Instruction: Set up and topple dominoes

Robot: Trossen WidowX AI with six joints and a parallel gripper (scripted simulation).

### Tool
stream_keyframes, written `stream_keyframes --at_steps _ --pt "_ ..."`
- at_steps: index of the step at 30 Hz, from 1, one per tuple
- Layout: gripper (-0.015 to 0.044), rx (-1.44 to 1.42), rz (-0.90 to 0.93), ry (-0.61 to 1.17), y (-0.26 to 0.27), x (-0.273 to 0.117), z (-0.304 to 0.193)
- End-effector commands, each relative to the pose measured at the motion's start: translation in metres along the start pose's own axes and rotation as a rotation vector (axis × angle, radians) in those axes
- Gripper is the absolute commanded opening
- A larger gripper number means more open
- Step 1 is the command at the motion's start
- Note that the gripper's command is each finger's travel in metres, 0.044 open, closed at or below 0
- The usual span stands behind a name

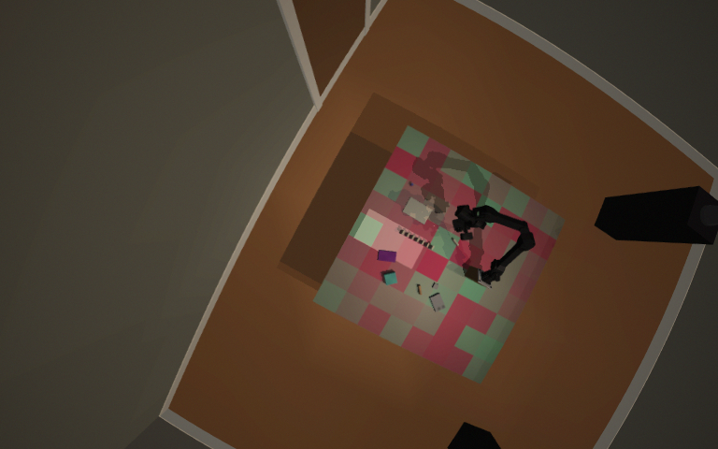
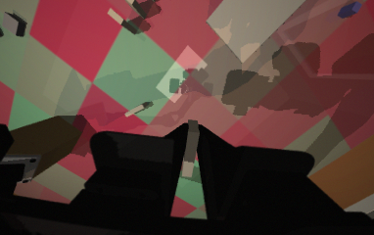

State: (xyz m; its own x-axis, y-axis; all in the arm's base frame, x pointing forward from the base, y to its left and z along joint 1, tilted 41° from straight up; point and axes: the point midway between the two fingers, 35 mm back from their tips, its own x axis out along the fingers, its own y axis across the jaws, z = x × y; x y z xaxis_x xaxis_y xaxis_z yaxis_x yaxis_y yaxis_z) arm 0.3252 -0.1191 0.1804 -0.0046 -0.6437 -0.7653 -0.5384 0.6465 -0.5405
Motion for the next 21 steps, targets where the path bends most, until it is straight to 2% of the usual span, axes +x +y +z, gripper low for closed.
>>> stream_keyframes --at_steps 1,8,21 --pt "0.0028 0.059 -0.020 0.020 -0.041 0.000 -0.021" --pt "0.0028 0.060 -0.006 0.009 -0.041 0.002 -0.021" --pt "0.0028 0.086 0.206 -0.248 -0.027 0.038 -0.019"
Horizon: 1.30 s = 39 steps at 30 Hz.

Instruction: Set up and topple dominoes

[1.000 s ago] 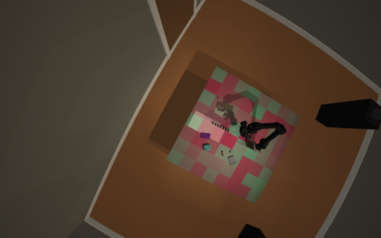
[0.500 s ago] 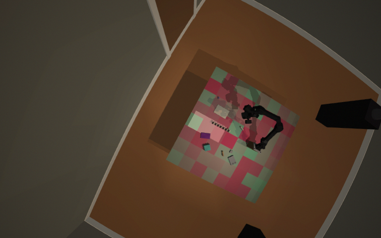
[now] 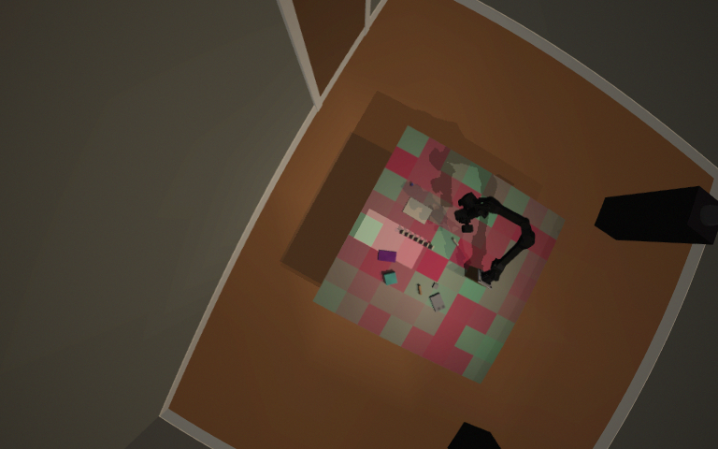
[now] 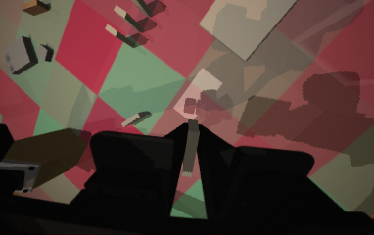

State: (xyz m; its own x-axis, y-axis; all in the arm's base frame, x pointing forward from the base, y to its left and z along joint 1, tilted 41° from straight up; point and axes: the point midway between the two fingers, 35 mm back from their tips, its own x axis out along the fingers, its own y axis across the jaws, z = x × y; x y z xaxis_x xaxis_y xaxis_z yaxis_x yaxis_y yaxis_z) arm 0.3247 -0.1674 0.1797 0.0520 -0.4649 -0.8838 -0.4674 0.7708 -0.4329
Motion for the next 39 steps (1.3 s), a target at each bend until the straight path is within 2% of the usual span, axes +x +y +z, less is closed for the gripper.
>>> stream_keyframes --at_steps 1,20,39 --pt "0.0028 -0.003 0.066 -0.111 0.003 0.009 0.000" --pt "0.0028 -0.038 0.176 -0.604 0.004 0.024 0.002" --pt "0.0028 -0.120 0.006 -1.111 -0.009 0.005 -0.018"
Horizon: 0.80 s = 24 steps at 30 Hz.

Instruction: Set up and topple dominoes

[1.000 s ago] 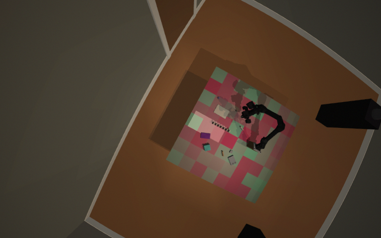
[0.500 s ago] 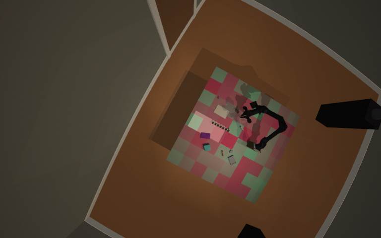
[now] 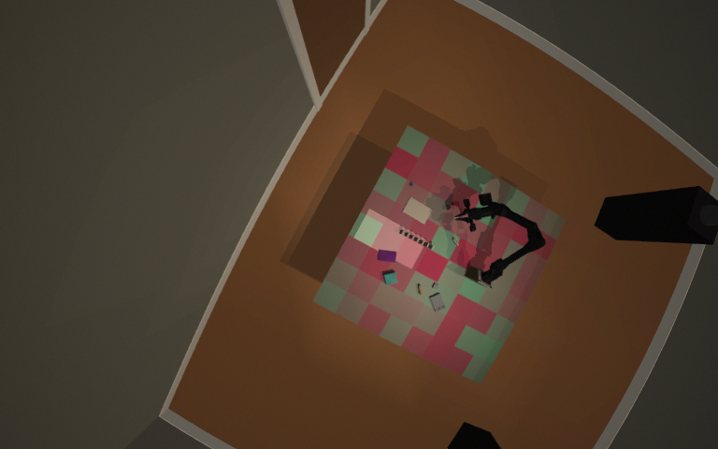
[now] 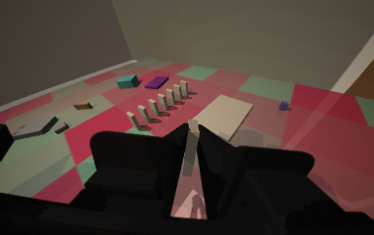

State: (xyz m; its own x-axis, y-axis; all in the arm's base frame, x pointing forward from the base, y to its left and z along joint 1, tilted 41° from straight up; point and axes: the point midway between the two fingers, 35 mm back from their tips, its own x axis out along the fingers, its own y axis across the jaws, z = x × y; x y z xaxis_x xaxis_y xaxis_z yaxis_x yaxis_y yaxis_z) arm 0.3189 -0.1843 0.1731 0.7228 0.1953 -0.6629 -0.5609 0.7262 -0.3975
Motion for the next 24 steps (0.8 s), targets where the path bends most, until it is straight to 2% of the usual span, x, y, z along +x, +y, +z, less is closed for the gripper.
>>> stream_keyframes --at_steps 1,8,24 --pt "0.0028 -0.071 -0.053 -0.124 -0.001 -0.013 0.004" --pt "0.0028 -0.164 -0.133 -0.271 -0.001 -0.031 0.007" --pt "0.0028 -0.167 -0.136 -0.274 -0.001 -0.032 0.007"
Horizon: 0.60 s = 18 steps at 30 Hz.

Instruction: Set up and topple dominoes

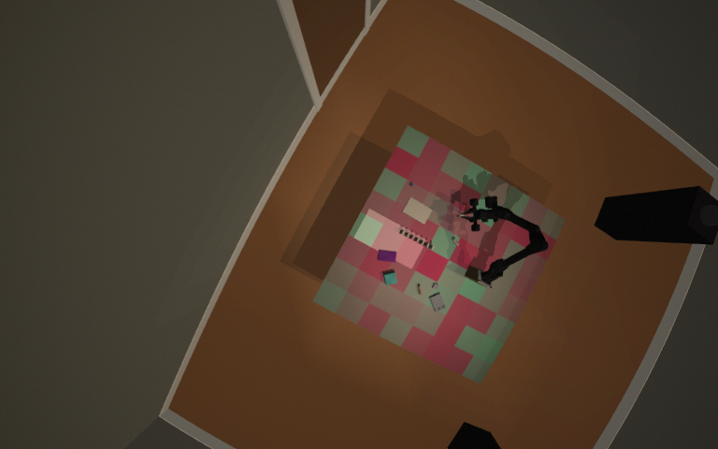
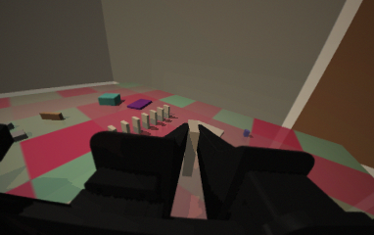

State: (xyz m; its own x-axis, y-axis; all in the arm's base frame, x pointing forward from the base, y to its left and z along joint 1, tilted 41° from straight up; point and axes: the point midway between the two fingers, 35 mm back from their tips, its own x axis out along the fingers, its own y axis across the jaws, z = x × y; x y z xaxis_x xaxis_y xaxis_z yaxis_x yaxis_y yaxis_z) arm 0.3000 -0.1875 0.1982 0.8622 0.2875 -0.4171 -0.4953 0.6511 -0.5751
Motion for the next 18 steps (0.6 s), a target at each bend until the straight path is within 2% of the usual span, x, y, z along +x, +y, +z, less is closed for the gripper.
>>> stream_keyframes --at_steps 1,9,18 --pt "0.0028 -0.010 -0.003 -0.007 0.000 0.000 0.001" --pt "0.0028 -0.010 -0.002 -0.006 0.000 0.000 -0.001" --pt "0.0028 0.000 0.000 0.003 -0.005 0.008 -0.039"
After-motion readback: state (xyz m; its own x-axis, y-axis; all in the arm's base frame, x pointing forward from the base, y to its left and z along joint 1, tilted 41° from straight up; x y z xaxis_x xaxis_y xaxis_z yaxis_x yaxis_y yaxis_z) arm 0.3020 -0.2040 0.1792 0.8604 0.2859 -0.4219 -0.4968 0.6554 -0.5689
